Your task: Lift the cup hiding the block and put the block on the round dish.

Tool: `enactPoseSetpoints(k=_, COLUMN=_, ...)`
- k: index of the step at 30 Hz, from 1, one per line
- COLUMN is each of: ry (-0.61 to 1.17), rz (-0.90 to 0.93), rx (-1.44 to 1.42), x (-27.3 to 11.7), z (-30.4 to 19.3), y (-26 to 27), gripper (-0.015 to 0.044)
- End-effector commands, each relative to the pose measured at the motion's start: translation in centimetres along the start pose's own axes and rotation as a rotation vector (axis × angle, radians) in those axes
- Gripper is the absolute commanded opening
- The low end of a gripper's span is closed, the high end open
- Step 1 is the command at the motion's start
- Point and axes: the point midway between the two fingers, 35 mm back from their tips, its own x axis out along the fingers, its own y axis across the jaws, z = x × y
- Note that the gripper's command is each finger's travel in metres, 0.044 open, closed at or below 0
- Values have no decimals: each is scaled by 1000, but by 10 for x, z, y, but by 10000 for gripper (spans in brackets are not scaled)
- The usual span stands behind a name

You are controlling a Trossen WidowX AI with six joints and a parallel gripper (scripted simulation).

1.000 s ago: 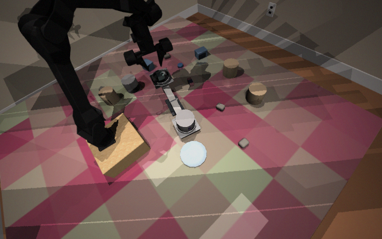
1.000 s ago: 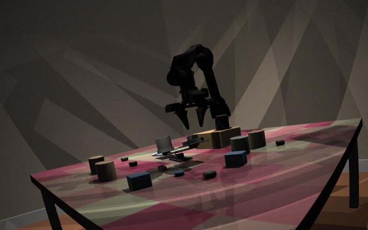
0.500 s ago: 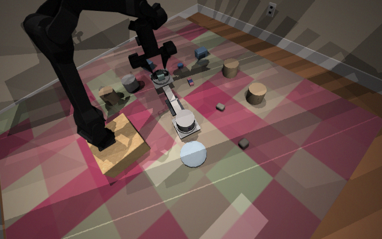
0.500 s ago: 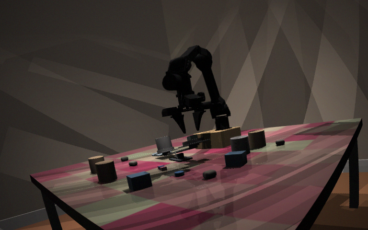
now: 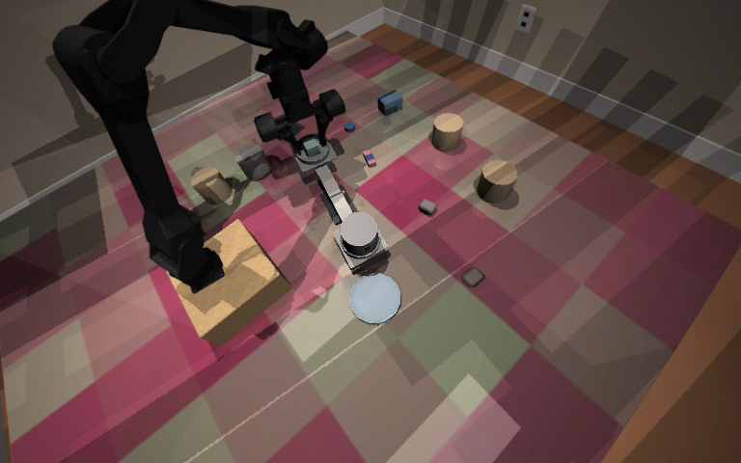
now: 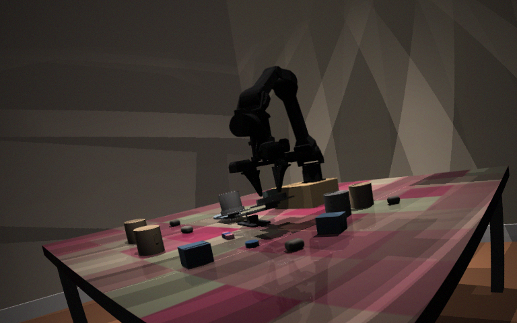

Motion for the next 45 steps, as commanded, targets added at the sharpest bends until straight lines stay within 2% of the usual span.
enactPoseSetpoints(k=1, ry=3, rz=1, rx=-4, x=7, z=-1, y=1, gripper=260)
enactPoseSetpoints(k=5, ry=3, rz=1, rx=-4, x=11, z=-1, y=1, gripper=260)
enactPoseSetpoints(k=9, ry=3, rz=1, rx=-4, x=11, z=-1, y=1, gripper=155)
enactPoseSetpoints(k=17, ry=3, rz=1, rx=-4, x=11, z=-1, y=1, gripper=102)
enactPoseSetpoints(k=21, ry=3, rz=1, rx=-4, x=2, z=0, y=0, gripper=0)
enactPoseSetpoints(k=36, ry=2, rz=0, rx=-4, x=-81, z=0, y=0, gripper=0)
enactPoseSetpoints(k=45, ry=2, rz=-3, rx=-2, x=-81, z=-16, y=-10, gripper=0)
